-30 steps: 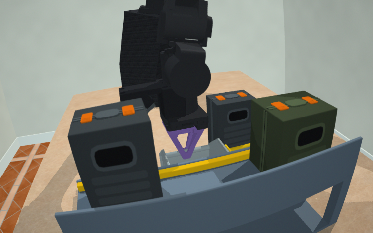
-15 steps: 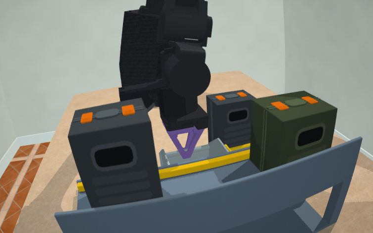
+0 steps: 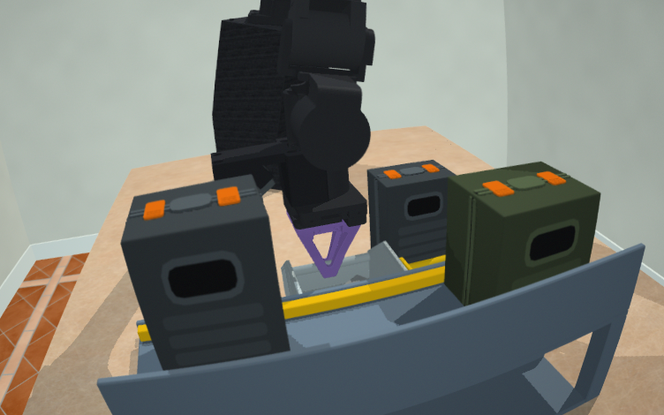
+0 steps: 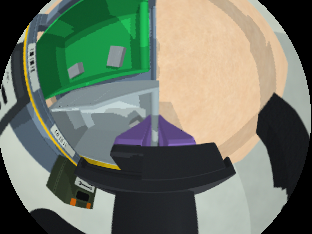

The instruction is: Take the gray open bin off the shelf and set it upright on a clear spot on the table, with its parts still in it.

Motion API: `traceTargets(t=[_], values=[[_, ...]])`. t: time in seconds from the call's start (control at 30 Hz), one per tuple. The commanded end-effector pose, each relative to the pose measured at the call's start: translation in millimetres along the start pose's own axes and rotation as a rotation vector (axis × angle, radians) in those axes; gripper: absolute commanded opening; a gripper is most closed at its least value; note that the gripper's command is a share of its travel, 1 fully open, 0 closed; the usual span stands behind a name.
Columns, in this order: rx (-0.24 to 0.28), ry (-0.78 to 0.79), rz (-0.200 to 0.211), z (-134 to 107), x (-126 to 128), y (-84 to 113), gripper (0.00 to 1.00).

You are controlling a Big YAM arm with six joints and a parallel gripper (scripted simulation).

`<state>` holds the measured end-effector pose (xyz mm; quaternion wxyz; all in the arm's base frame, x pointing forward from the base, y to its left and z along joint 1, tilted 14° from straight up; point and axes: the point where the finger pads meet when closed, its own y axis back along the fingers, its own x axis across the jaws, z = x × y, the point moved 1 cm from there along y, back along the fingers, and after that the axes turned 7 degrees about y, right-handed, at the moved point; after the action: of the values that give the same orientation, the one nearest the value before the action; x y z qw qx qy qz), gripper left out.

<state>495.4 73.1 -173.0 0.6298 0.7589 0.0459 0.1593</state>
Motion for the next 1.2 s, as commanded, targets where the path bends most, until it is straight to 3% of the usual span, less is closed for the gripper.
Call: traceTargets(t=[0.0, 0.33, 0.43, 0.7, 1.17], values=[[-0.012, 0.005, 0.045, 8.4, 9.4, 13.8, 0.00], [-0.011, 0.005, 0.044, 6.0, -10.2, 12.9, 0.00], [-0.012, 0.011, 0.054, 4.7, -6.2, 13.5, 0.00], [-0.009, 0.003, 0.036, 2.6, -37.6, 8.6, 0.00], [-0.009, 0.005, 0.042, -2.4, -71.9, 10.1, 0.00]])
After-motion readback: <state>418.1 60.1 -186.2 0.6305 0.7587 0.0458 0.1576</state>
